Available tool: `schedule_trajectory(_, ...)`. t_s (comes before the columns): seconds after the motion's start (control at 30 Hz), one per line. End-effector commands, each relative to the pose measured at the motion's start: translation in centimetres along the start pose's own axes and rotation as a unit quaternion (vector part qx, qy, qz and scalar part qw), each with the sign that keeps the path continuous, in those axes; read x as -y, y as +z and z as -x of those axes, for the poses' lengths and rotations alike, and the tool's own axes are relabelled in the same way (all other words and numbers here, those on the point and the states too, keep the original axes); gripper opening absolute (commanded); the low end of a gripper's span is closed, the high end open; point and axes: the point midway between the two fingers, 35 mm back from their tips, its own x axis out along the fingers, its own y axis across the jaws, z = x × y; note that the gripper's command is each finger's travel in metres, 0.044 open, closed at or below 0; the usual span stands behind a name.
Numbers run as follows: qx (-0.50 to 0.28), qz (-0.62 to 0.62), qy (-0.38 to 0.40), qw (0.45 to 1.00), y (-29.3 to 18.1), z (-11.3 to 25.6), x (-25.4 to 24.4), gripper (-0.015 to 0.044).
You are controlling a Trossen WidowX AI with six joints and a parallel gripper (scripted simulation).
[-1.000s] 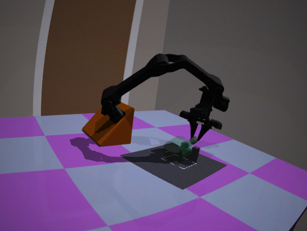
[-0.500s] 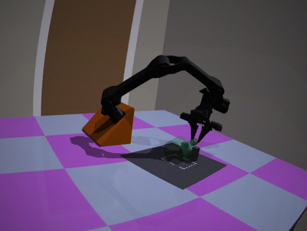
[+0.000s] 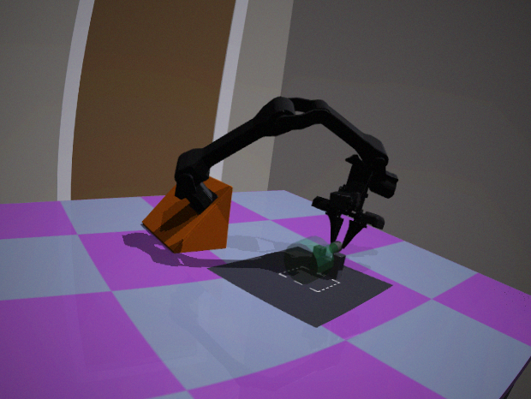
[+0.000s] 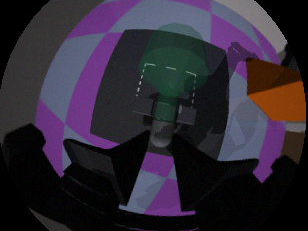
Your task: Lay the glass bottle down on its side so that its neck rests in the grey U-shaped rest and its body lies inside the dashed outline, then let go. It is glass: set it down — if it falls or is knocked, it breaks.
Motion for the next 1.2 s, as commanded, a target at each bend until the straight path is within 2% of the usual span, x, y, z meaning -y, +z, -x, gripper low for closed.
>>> schedule_trajectory(0.0, 0.001, 0.001, 0.0, 1.0, 0.09, -0.08, -0.1, 0.0114)
schedule_trajectory(1.17, -0.008, -0.007, 0.002, 1.0, -0.03, -0.64, -0.06, 0.0114)
